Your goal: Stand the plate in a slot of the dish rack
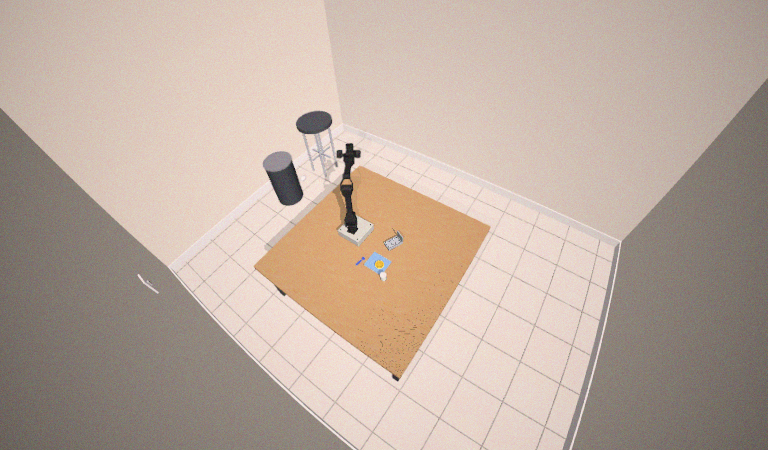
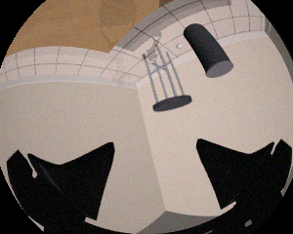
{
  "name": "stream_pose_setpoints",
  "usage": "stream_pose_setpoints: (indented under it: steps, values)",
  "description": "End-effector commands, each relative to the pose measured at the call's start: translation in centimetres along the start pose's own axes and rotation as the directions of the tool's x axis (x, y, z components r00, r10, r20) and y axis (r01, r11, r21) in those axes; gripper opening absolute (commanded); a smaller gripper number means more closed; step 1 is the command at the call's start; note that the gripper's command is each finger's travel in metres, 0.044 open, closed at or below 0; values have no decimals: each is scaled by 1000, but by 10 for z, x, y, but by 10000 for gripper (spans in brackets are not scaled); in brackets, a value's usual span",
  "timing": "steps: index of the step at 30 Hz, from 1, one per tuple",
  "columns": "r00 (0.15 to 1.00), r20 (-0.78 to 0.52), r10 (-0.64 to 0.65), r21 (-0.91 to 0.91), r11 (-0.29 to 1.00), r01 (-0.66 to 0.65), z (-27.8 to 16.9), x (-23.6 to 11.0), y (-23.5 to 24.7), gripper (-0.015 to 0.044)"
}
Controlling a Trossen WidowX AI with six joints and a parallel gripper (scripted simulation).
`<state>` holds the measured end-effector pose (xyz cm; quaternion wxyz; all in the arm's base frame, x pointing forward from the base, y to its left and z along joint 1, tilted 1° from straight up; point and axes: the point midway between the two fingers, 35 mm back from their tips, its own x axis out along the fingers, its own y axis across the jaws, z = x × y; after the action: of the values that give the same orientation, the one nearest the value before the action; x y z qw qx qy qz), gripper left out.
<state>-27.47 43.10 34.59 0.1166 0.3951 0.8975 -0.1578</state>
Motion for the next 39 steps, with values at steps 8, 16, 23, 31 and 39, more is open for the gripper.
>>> stream_pose_setpoints:
  steps: [8,16,23,31,39]
  values:
    - [994,21,105,143,984,-107,3,-14,53,400]
    - [970,56,236,322,916,-241,11,-37,116,400]
    - [937,92,338,477,811,-339,21,-63,166,400]
    - [890,140,435,643,643,-416,36,-97,217,400]
    - [824,203,530,774,429,-466,56,-138,266,400]
